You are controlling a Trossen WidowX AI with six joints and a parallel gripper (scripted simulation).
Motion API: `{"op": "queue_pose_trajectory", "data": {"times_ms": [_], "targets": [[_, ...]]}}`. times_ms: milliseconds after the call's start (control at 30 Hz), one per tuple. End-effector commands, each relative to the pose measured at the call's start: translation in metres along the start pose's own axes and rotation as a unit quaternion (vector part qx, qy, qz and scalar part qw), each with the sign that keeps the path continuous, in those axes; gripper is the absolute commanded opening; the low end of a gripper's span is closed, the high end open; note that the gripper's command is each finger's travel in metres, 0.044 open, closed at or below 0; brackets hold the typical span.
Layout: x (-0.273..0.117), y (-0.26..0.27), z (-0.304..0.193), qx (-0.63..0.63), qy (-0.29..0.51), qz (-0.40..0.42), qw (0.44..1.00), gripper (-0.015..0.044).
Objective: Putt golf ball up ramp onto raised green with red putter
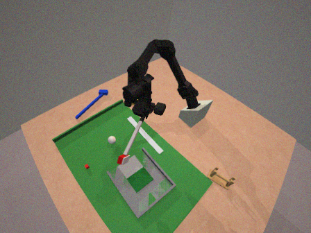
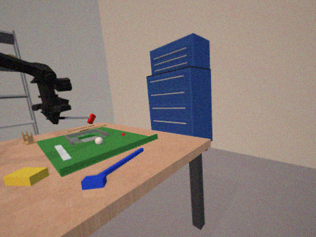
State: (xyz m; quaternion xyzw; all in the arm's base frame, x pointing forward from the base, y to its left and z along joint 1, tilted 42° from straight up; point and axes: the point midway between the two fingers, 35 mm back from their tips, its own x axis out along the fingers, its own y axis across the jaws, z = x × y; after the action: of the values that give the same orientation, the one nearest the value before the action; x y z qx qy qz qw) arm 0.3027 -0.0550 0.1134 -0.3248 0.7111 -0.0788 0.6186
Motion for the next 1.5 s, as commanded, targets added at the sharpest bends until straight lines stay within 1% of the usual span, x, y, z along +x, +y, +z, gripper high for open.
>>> {"op": "queue_pose_trajectory", "data": {"times_ms": [0, 367, 600, 933, 1467], "targets": [[-0.002, -0.026, -0.028, 0.077, 0.012, -0.017, 0.997, 0.0000], [-0.013, -0.075, -0.093, 0.256, 0.038, -0.061, 0.964, 0.0000], [-0.011, -0.075, -0.094, 0.259, 0.038, -0.062, 0.963, 0.0000], [0.024, -0.079, -0.098, 0.259, 0.038, -0.063, 0.963, 0.0000], [0.043, -0.081, -0.100, 0.259, 0.038, -0.063, 0.963, 0.0000]]}}
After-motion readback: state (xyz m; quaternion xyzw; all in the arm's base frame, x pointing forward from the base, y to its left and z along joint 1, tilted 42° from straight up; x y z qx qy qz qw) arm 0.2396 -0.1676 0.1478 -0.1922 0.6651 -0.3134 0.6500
